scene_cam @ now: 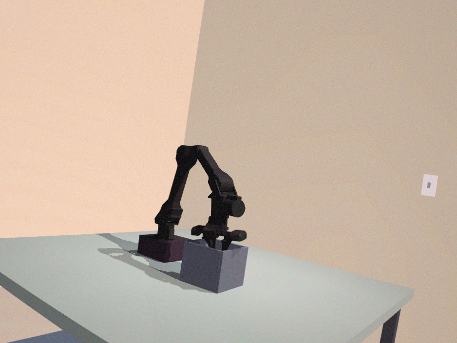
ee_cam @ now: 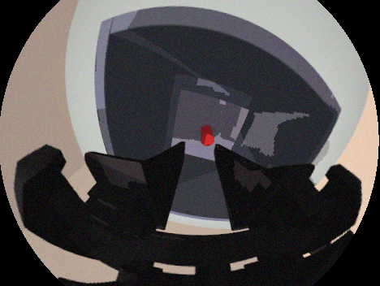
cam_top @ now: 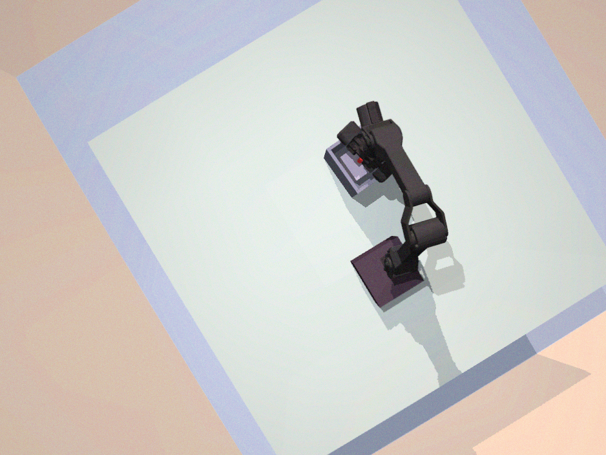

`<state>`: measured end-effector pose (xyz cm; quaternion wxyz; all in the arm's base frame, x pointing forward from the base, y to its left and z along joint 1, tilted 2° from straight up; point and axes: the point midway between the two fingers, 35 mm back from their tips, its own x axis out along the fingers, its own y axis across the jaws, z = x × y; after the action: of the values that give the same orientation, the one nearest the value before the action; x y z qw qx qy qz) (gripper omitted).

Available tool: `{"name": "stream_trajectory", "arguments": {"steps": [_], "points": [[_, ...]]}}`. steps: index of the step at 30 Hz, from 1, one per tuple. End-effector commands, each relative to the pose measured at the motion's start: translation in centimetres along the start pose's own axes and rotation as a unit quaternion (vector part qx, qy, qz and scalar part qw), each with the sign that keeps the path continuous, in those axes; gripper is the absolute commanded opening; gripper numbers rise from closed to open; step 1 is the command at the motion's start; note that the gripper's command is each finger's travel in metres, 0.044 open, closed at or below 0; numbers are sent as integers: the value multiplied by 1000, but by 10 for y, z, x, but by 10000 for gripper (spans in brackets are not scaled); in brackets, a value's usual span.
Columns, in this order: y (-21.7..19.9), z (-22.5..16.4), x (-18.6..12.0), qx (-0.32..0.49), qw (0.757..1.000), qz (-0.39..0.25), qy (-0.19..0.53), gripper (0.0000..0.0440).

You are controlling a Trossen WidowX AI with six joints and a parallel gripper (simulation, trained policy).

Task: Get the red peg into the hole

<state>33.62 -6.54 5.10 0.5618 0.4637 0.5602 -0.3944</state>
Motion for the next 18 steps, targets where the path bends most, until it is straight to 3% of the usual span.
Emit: {"name": "stream_trajectory", "arguments": {"steps": [1, 18], "points": [[3, 1, -7, 5, 1000, 12, 18, 169], [15, 10, -43, 20, 994, 66, 79, 220]]}}
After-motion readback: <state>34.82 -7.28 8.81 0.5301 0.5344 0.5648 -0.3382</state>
